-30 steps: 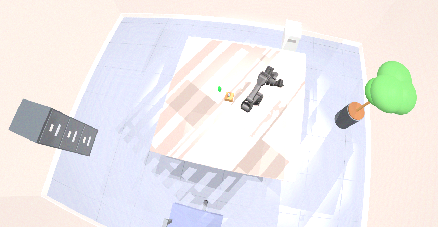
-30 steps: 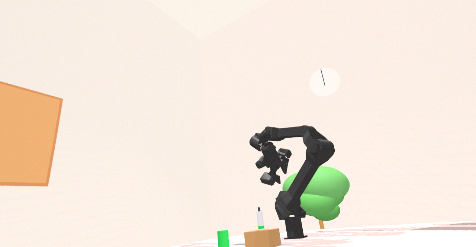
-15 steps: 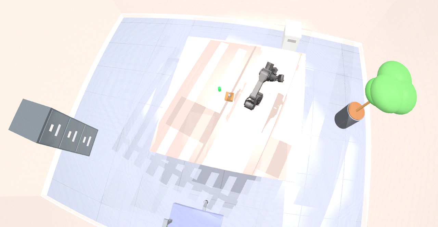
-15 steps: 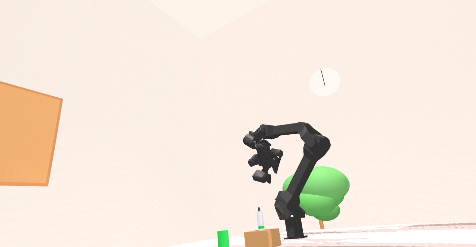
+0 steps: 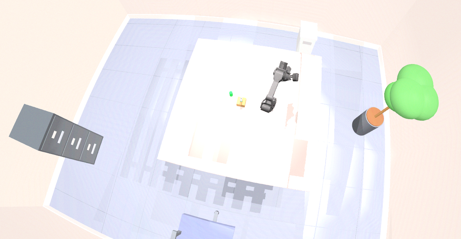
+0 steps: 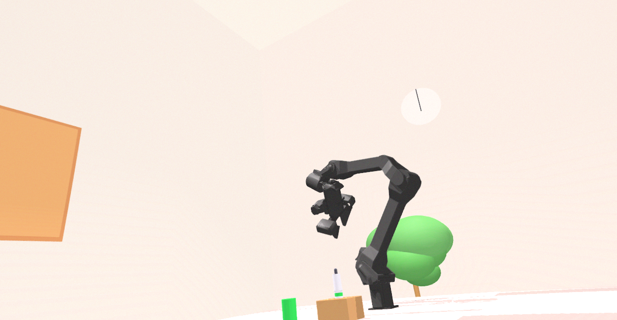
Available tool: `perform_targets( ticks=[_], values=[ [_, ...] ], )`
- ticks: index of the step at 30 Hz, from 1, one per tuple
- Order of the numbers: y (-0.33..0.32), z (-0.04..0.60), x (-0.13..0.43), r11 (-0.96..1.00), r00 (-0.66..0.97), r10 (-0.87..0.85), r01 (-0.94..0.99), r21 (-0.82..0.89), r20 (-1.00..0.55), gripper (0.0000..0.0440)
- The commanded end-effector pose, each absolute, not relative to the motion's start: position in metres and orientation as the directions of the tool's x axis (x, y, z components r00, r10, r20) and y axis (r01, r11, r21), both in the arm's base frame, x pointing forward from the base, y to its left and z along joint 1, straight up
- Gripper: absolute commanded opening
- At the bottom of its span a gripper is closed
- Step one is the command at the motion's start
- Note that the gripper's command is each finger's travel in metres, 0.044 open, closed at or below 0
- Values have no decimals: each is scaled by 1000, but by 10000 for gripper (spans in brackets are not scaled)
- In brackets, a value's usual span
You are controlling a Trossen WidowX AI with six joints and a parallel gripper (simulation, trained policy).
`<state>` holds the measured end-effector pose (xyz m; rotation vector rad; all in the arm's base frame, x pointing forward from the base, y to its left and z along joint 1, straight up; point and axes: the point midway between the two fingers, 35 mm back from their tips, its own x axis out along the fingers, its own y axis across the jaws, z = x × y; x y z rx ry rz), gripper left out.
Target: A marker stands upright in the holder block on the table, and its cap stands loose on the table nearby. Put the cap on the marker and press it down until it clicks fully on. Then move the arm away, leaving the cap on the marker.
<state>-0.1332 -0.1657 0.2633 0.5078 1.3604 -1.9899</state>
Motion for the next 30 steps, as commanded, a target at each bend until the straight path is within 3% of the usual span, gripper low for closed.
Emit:
perform_targets(
  ticks=[1,30],
  values=[
    [-176,263,-130,-221,-687,-318,724,-653,-654,312],
    [-251,256,-86,-71,-549,-420,814,-576,-723,309]
  ],
)
